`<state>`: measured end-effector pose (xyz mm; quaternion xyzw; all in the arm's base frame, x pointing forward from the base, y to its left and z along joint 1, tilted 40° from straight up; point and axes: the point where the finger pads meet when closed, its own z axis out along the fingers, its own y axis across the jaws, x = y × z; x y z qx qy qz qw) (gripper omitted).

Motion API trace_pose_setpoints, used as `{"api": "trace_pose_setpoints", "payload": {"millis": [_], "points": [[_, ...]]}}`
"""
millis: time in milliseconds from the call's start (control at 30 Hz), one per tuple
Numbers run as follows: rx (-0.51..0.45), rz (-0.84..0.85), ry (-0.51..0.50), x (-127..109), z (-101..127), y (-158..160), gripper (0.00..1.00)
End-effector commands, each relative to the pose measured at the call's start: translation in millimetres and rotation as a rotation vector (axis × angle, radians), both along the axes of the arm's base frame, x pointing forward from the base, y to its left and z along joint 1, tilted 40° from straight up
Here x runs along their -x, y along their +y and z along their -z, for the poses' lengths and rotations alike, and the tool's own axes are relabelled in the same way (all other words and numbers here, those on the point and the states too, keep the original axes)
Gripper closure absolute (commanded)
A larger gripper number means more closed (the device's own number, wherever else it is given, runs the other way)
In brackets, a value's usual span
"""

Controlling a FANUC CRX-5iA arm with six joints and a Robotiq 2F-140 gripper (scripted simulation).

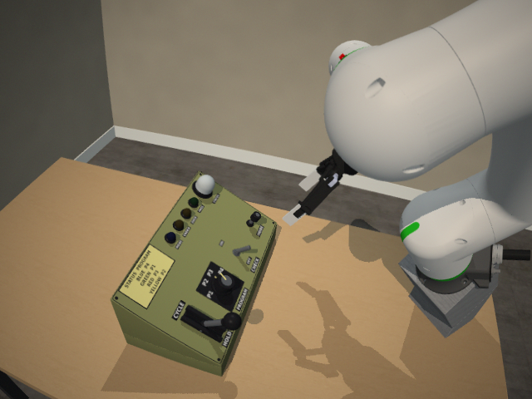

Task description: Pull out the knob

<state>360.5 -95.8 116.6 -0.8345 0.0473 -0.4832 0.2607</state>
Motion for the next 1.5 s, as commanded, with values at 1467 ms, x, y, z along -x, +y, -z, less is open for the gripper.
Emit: {"api": "trace_pose_setpoints", "payload": {"millis": [1467], "points": [[0.0, 0.0, 0.0, 8.9, -5.3, -5.1, 0.0]]}}
